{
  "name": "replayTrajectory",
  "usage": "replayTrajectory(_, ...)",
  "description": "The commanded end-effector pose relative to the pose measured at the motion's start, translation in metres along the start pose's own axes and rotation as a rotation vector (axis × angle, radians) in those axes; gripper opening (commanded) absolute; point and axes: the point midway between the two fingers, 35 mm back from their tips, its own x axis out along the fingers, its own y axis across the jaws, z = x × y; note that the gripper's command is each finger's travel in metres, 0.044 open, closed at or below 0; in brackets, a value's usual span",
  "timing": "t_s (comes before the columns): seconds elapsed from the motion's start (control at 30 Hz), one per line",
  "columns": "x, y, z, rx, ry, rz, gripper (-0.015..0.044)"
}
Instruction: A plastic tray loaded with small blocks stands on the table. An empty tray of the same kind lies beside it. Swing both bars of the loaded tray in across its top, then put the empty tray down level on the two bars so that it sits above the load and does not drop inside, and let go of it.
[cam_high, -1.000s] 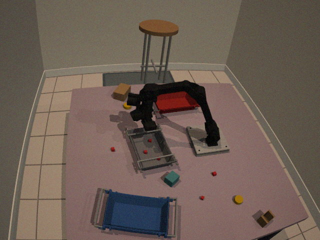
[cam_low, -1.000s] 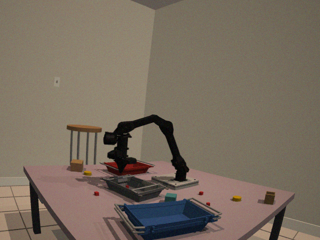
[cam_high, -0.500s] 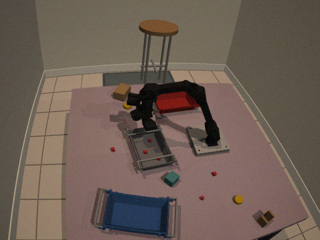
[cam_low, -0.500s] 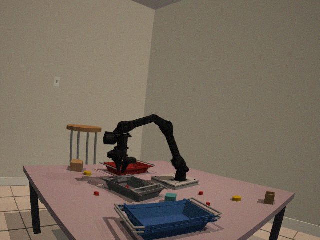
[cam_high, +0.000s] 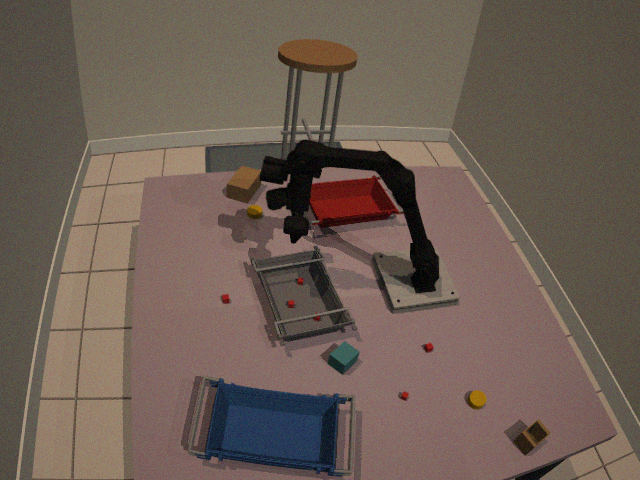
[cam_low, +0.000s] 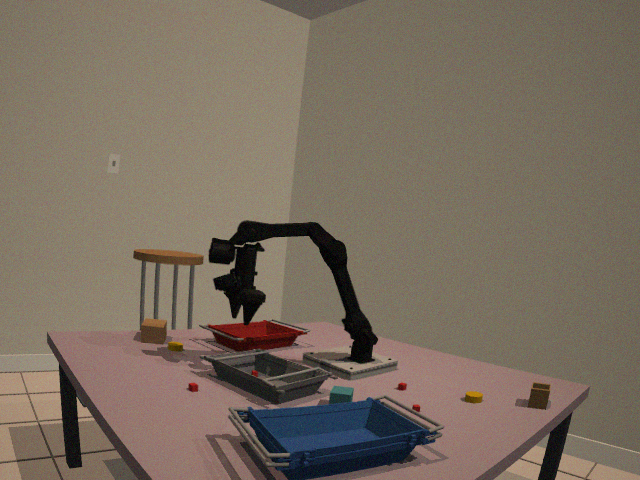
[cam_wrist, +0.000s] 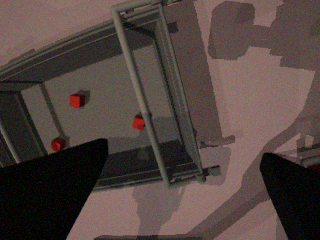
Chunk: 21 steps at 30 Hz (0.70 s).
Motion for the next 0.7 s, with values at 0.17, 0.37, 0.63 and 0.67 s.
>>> replayTrajectory(0.17,0.022,-0.107,-0.057,1.018,0.024,-0.028,0.0440)
replayTrajectory(0.37,0.028,-0.145,-0.093,1.496,0.017,-0.041,0.0440)
replayTrajectory(0.63,0.037,-0.186,-0.147,2.134,0.003,-0.058,0.0440)
replayTrajectory(0.67,0.038,-0.190,-0.155,2.214,0.000,-0.060,0.0440)
